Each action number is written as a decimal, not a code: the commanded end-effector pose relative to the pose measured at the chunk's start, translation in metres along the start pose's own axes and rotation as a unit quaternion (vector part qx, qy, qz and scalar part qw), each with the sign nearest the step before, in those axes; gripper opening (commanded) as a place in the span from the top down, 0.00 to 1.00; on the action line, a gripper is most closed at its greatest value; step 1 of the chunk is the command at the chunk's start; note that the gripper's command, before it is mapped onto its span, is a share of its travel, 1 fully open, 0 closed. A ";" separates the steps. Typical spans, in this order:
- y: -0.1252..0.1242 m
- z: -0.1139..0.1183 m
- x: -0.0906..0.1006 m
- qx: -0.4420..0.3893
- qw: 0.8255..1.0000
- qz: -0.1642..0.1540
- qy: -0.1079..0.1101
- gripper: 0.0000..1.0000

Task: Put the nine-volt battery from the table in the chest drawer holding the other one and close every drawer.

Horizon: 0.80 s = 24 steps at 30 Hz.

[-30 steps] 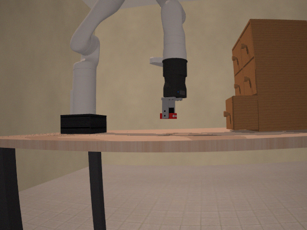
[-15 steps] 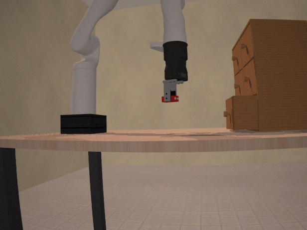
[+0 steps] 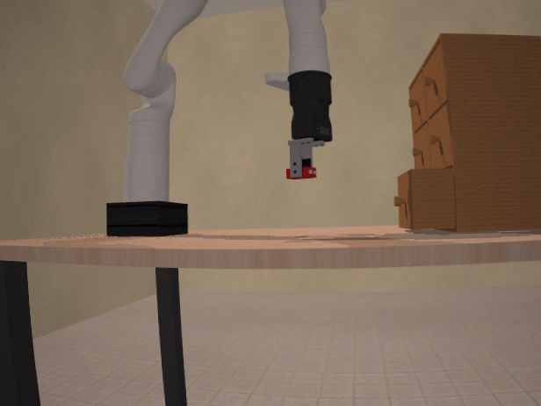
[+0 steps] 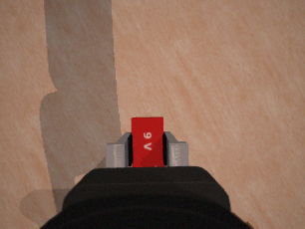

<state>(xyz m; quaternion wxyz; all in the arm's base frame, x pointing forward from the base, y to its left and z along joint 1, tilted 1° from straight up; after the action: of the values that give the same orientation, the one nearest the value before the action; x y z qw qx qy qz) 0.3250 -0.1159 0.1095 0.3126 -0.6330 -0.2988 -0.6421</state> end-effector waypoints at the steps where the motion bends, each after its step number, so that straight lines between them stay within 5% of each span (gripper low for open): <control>1: 0.002 0.000 0.000 0.002 1.000 -0.001 0.000 0.49; 24: 0.062 0.000 0.000 0.185 0.983 -0.001 0.000 0.49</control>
<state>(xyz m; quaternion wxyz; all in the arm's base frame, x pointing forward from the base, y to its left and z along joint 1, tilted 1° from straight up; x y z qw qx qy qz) 0.3677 -0.1484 0.1114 0.4198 -0.5672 -0.4104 -0.5776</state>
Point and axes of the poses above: the point where the finger pads meet when closed, its own x axis back along the fingers, its own z axis across the jaws, y = z × x, the point moved 6 cm from there along x, back along the fingers, and after that the axes turned 3 degrees about -x, right-handed, at the moved point
